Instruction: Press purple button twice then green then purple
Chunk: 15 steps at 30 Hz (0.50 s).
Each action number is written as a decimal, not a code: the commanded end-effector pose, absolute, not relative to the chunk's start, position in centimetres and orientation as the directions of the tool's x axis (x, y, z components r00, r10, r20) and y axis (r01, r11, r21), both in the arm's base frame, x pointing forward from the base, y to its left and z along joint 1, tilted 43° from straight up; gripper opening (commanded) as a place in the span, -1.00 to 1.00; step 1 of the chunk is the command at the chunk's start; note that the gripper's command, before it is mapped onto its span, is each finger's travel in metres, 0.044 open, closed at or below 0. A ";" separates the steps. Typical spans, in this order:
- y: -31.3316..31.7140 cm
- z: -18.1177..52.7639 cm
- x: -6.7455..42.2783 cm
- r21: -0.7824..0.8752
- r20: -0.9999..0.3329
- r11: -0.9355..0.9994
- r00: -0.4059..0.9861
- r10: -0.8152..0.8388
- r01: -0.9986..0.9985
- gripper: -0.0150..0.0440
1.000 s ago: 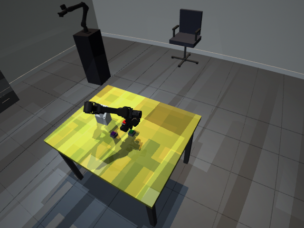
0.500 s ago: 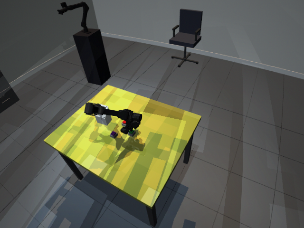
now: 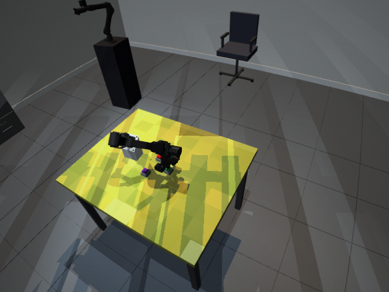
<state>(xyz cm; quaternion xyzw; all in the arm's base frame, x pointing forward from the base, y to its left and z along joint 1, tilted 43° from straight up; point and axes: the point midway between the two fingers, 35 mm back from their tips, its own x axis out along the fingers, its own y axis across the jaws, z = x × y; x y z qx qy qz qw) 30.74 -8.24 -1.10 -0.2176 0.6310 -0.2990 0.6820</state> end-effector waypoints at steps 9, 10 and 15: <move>-6.7 0.5 30.6 -0.675 -0.731 0.727 0.021 -0.682 0.129 -0.42; -6.2 1.1 30.5 -0.676 -0.730 0.726 0.019 -0.683 0.127 -0.42; -5.8 1.4 30.5 -0.675 -0.731 0.726 0.019 -0.683 0.127 -0.42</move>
